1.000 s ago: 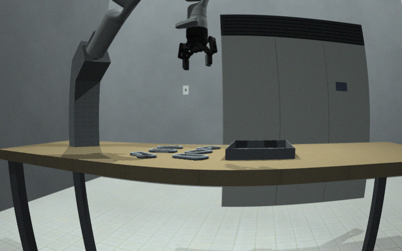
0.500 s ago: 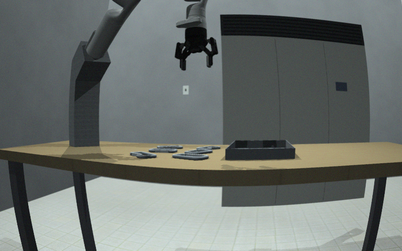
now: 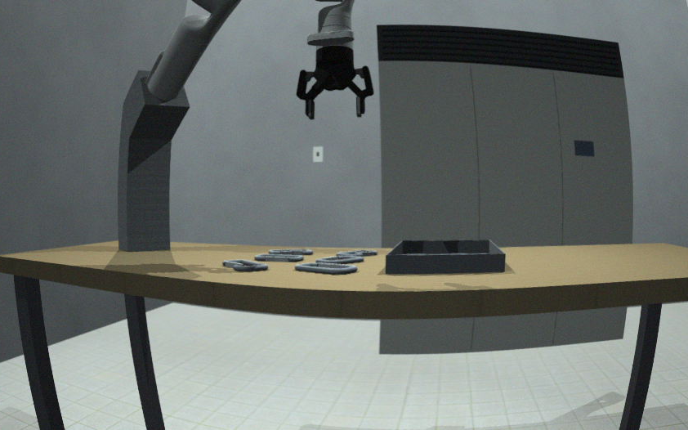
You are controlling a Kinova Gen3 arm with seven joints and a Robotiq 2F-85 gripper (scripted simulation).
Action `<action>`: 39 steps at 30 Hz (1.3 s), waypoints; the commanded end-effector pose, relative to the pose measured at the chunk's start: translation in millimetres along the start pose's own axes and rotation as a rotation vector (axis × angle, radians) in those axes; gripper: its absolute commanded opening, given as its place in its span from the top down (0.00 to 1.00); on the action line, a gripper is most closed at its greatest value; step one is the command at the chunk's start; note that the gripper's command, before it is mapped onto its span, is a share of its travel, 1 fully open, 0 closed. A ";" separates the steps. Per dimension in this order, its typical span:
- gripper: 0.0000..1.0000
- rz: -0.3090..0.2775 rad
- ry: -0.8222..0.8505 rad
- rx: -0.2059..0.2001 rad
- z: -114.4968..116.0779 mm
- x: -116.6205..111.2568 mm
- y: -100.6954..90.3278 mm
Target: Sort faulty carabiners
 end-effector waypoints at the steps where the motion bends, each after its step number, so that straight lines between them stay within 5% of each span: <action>1: 0.00 -0.016 -0.279 0.000 0.1 -0.6 -0.2; 15: 0.00 -0.019 -0.342 0.001 0.1 -0.7 -0.2; 16: 0.00 -0.035 -0.624 0.000 0.5 -2.0 -0.2; 32: 0.00 -0.040 -0.694 0.000 0.4 -2.1 -0.2; 33: 0.00 -0.051 -0.857 0.003 1.3 -3.4 0.1; 39: 0.00 -0.051 -0.857 0.003 1.3 -3.4 0.1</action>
Point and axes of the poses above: the point where the finger pads meet when closed, its own y axis out along the fingers, its own z axis across the jaws, x = y × z, the point moved 3 cm from there along -y, back along the fingers, and after that the axes turned 3 degrees about y, right-handed, at the moved point
